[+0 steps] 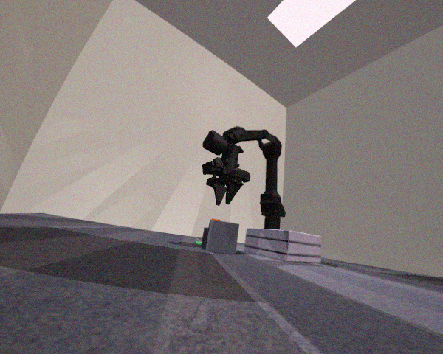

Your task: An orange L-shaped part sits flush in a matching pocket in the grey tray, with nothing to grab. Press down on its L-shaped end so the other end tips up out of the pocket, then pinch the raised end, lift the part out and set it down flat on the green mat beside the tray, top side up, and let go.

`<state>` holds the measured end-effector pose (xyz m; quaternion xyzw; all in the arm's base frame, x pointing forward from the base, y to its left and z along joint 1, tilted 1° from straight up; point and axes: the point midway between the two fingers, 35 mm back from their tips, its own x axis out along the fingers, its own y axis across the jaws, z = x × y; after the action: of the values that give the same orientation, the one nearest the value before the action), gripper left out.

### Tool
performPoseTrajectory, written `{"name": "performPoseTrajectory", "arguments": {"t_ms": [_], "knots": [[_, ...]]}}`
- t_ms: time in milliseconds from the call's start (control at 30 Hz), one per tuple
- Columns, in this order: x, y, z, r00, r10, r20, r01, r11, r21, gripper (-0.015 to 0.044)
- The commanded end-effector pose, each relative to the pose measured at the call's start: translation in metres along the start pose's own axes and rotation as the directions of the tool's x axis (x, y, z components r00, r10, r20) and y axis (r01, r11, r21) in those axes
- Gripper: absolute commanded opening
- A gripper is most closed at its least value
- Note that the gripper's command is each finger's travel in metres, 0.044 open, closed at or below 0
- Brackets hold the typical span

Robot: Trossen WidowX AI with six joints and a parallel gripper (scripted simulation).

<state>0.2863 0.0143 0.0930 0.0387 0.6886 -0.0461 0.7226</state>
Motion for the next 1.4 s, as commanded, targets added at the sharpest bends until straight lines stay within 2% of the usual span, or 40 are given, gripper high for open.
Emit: {"name": "performPoseTrajectory", "arguments": {"t_ms": [0,200,267,367,833,1100,1367], "knots": [[-0.001,-0.021,-0.006,1.000,-0.003,-0.005,0.001,0.915,-0.404,0.0280],[-0.003,-0.045,-0.013,1.000,-0.006,-0.010,-0.004,0.604,-0.797,0.0280],[-0.003,-0.053,-0.016,1.000,-0.007,-0.012,-0.007,0.462,-0.887,0.0280],[-0.003,-0.058,-0.018,1.000,-0.008,-0.013,-0.009,0.357,-0.934,0.0280],[-0.003,-0.058,-0.018,1.000,-0.008,-0.013,-0.010,0.348,-0.937,0.0280],[0.027,-0.058,-0.018,1.000,-0.008,-0.013,-0.010,0.348,-0.937,0.0280],[0.033,-0.058,-0.018,1.000,-0.008,-0.013,-0.010,0.348,-0.937,0.0280]]}}
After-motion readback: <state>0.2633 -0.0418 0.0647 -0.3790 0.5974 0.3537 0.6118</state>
